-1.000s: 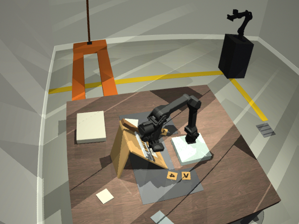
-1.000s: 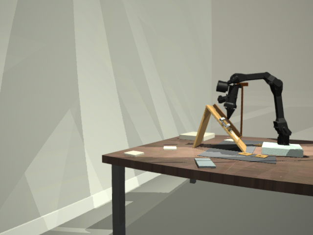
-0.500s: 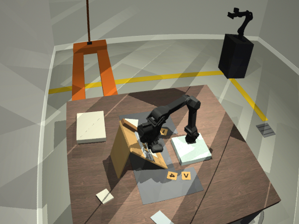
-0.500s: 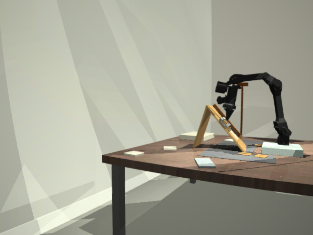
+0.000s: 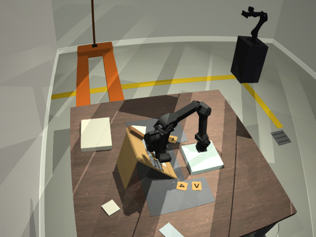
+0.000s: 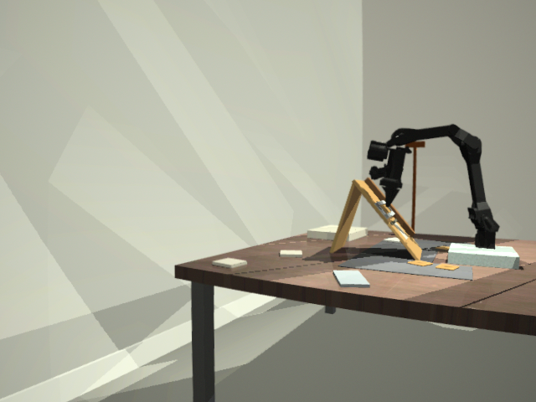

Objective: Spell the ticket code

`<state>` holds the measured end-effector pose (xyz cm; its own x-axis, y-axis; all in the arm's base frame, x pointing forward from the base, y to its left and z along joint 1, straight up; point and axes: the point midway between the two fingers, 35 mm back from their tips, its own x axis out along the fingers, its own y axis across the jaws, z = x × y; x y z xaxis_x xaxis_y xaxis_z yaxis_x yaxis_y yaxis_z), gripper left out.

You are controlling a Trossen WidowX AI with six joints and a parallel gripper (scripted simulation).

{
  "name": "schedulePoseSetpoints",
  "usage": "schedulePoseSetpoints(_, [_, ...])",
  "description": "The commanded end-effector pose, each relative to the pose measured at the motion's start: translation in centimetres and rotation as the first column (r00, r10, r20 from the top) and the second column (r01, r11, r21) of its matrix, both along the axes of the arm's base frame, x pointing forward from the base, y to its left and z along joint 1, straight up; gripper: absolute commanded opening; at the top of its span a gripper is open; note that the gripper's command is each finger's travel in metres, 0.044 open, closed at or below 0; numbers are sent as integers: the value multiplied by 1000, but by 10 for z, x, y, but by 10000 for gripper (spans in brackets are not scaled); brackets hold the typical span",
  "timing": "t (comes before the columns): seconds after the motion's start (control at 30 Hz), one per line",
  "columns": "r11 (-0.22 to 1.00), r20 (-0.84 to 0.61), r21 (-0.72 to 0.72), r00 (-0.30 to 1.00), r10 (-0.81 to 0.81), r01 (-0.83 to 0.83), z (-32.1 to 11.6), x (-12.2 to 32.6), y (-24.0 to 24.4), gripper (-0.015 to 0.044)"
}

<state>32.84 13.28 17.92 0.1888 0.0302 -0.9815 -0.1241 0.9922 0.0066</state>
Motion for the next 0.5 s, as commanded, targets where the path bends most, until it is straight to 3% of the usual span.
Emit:
schedulePoseSetpoints(0.0, [1000,-6,0,1000,5,-5,-4,3,1,0])
schedulePoseSetpoints(0.47, [1000,-5,0,1000,5,-5,-8,8,2,0])
